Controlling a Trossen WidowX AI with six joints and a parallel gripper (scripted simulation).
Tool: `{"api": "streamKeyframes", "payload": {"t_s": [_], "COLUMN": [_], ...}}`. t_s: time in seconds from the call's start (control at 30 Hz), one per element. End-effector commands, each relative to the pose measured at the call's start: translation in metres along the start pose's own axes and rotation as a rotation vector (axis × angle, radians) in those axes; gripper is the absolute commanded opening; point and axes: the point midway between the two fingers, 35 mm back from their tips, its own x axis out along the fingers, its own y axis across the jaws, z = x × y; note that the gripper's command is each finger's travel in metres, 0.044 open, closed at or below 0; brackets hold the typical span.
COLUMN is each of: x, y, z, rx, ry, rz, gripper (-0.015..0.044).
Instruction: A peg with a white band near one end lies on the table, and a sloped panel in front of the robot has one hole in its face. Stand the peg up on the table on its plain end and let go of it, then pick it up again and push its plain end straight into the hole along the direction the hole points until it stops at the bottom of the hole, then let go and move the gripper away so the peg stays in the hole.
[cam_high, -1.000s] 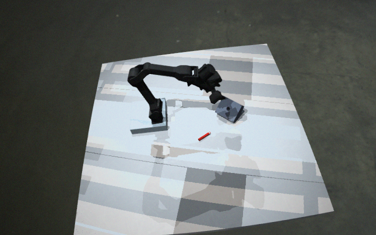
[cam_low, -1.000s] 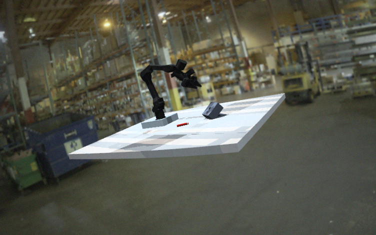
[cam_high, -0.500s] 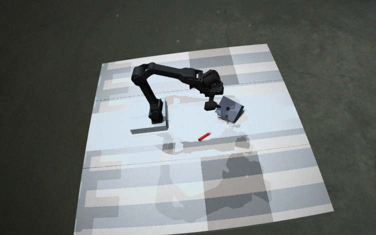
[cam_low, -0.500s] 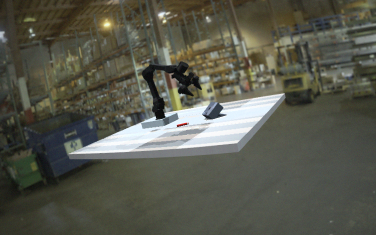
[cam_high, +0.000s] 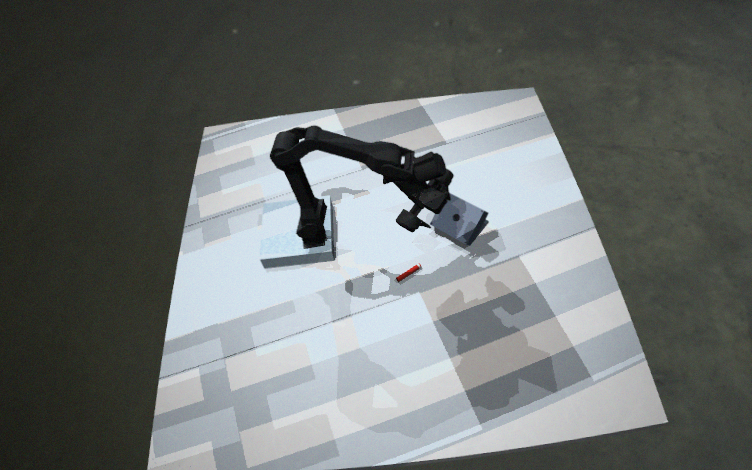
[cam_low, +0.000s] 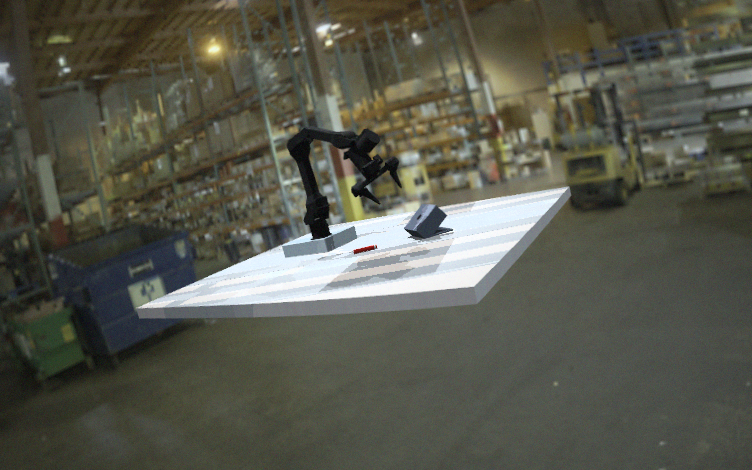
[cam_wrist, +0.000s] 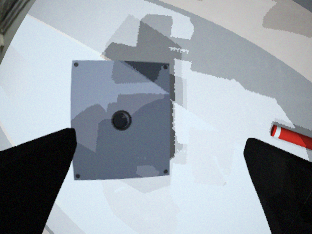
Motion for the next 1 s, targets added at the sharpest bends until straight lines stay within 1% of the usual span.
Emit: {"api": "streamKeyframes", "payload": {"t_s": [0.0,0.5,0.97], "x": [0.005,0.019,0.029], "y": [-0.009,-0.04,-0.07], "z": [0.002,0.003,0.001], "rx": [0.119,0.615,1.073], "ry": [0.012,0.036,0.008], "rz": [-0.038,-0.186,-0.341], "gripper": [0.044,0.044,0.044]}}
